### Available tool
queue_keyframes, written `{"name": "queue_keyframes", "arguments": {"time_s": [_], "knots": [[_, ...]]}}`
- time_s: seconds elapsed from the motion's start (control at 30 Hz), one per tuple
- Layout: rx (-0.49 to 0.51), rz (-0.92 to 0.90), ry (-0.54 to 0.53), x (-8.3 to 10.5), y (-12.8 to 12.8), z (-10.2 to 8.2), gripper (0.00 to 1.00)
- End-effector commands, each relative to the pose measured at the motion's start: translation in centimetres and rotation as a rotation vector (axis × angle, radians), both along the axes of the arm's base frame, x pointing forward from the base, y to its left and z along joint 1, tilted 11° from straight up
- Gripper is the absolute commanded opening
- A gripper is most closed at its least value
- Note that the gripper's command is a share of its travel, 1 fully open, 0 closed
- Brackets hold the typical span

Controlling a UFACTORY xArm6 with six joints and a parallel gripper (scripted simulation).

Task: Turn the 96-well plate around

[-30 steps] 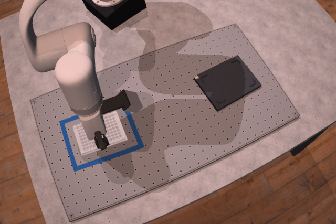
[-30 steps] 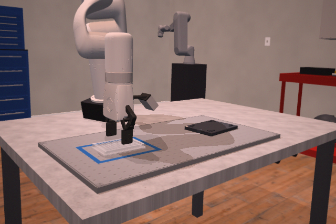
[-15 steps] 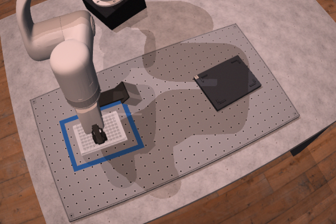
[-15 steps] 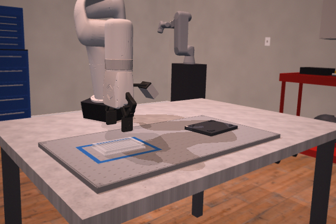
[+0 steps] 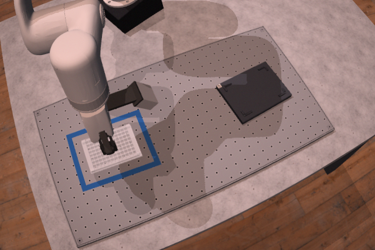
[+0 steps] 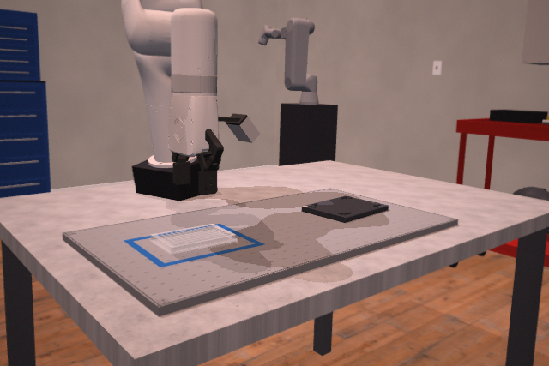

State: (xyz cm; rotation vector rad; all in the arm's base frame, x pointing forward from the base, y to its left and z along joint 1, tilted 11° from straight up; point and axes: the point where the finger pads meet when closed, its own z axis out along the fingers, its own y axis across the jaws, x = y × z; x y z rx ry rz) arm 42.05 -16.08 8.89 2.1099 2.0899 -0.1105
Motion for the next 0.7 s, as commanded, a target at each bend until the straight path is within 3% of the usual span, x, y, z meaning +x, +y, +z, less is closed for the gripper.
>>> {"name": "queue_keyframes", "arguments": {"time_s": [0.0,0.57,0.67], "knots": [[-0.001,0.0,-0.003,0.08,0.04,0.49,1.0],[-0.001,0.0,-0.003,0.07,0.04,0.48,1.0],[-0.008,0.098,0.014,0.08,0.04,0.49,1.0]]}}
